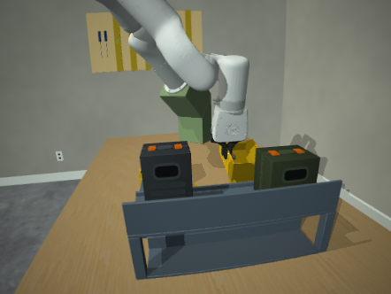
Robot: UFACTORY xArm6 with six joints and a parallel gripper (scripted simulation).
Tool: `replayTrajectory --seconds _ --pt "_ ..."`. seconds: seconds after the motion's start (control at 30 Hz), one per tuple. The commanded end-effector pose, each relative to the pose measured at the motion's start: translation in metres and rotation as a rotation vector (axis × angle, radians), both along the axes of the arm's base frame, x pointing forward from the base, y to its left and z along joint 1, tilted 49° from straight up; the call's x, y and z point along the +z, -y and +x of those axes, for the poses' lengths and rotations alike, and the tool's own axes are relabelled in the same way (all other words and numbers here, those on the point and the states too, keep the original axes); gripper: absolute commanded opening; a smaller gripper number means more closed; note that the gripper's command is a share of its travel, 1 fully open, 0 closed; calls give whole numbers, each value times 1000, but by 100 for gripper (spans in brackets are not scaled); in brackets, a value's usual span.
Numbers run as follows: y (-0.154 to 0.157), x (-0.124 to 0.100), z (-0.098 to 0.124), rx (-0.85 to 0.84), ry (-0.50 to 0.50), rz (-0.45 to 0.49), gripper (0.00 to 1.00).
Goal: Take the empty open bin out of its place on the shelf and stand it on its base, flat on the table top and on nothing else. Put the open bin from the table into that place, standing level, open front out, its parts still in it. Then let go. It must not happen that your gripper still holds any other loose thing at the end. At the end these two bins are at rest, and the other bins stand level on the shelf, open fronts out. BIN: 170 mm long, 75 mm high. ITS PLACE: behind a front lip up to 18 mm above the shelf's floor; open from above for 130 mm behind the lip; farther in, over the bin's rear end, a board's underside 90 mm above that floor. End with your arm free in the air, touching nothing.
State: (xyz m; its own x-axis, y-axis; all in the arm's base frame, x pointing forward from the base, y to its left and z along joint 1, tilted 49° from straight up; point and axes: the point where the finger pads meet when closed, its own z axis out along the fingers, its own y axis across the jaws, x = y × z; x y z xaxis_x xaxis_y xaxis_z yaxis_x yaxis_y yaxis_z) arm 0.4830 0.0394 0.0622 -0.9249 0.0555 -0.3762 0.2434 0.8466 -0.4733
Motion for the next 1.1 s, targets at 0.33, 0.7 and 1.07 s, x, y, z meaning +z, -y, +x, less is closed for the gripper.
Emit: replayTrajectory --seconds 0.33,0.7,1.07 --pt "-1 2 2 2 2 1 0" --pt "-1 4 4 2 2 1 0" --pt "-2 7 9 1 2 1 0"
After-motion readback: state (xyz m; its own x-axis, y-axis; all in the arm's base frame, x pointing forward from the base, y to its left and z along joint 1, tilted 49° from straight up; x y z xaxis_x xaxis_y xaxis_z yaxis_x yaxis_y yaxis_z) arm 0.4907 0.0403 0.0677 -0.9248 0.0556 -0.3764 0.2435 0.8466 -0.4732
